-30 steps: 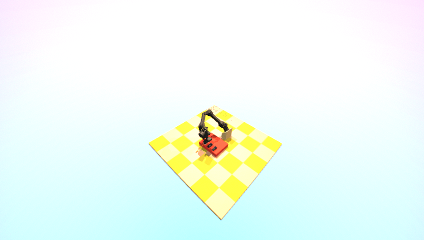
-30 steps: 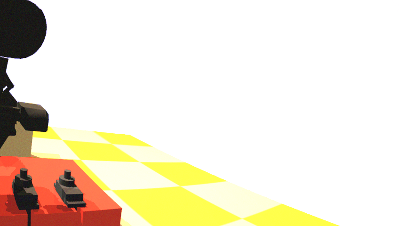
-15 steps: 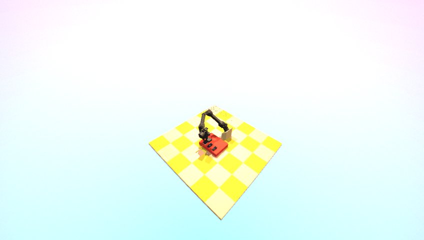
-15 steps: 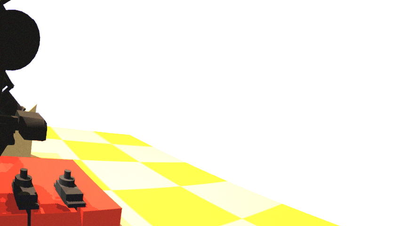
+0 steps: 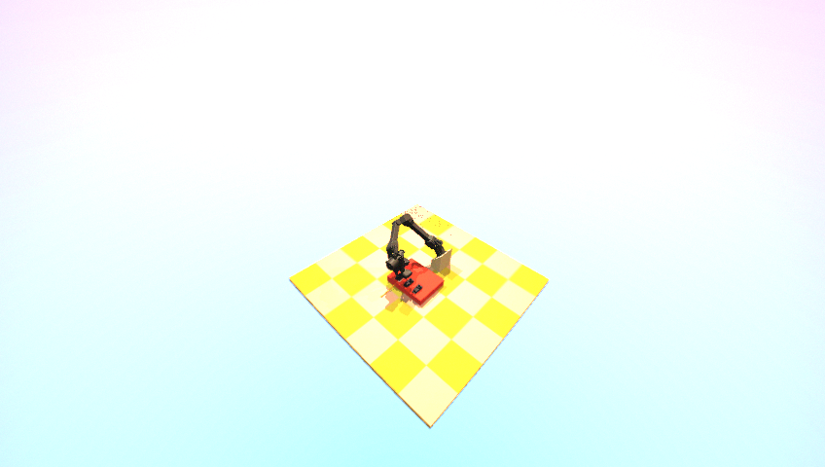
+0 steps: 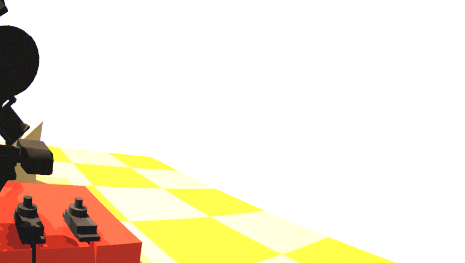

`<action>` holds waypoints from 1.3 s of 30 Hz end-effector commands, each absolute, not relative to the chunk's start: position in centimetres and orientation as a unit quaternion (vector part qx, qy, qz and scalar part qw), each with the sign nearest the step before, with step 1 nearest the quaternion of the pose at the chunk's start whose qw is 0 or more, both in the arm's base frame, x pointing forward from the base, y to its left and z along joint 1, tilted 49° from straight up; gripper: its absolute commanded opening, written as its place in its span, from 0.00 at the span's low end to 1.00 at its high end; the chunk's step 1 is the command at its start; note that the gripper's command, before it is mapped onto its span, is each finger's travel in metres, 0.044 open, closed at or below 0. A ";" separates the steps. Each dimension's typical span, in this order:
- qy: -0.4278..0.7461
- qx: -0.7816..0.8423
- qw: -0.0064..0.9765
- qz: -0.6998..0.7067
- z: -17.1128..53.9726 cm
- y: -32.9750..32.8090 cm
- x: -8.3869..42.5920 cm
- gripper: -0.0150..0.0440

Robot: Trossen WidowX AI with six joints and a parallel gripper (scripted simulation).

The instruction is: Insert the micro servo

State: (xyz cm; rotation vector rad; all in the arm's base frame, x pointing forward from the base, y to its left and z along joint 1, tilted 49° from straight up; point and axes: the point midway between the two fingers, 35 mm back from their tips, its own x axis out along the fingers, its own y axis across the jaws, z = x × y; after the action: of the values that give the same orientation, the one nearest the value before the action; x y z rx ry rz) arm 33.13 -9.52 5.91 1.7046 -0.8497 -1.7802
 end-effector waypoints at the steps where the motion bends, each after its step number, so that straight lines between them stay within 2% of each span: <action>1: -0.314 0.630 0.268 -0.658 5.6 -9.7 33.1 0.25; 9: -0.314 0.630 0.268 -0.658 5.2 -10.3 33.0 0.25; 16: -0.314 0.630 0.268 -0.658 5.4 -10.1 33.1 0.57; 29: -0.313 0.630 0.268 -0.659 7.5 -7.3 32.9 0.57; 33: -0.310 0.632 0.268 -0.658 8.3 -5.9 31.0 0.75; 39: -0.311 0.629 0.267 -0.661 11.5 -2.1 23.6 1.00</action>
State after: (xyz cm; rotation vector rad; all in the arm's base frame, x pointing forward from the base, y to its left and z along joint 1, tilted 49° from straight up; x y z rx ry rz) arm 27.47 -3.49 10.19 1.7121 -0.8361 -1.7763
